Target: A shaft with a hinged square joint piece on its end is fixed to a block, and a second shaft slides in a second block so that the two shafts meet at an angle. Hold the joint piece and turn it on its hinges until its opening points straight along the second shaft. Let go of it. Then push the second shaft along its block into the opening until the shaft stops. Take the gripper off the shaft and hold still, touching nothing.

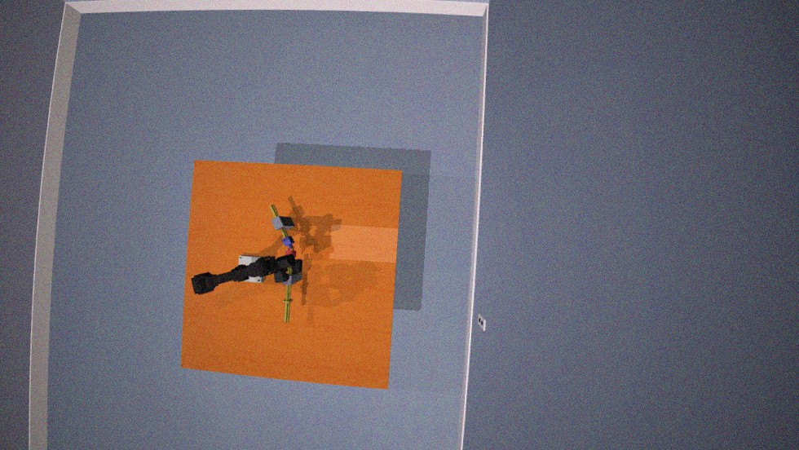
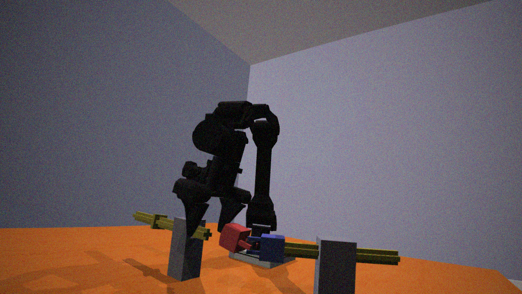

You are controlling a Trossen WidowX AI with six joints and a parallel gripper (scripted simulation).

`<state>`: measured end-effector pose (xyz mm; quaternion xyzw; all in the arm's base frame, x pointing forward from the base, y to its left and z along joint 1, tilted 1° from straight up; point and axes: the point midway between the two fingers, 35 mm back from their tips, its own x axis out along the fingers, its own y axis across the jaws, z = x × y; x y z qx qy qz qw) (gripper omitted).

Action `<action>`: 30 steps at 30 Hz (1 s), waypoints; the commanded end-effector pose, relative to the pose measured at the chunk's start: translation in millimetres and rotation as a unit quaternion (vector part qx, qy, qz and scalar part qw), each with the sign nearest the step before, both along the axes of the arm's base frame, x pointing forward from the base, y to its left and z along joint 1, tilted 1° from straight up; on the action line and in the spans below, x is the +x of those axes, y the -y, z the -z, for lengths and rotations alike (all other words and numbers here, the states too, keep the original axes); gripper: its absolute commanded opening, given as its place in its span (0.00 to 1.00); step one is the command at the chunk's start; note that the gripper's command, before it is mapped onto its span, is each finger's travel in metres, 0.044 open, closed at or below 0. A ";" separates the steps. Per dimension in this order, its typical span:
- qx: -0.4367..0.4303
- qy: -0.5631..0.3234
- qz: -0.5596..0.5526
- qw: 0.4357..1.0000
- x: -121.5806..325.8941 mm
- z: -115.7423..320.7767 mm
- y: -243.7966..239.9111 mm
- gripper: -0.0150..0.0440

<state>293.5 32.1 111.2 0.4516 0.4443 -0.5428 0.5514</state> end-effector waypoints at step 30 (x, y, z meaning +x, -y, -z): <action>0.000 -0.005 -0.003 1.000 -1.6 29.4 -51.7 1.00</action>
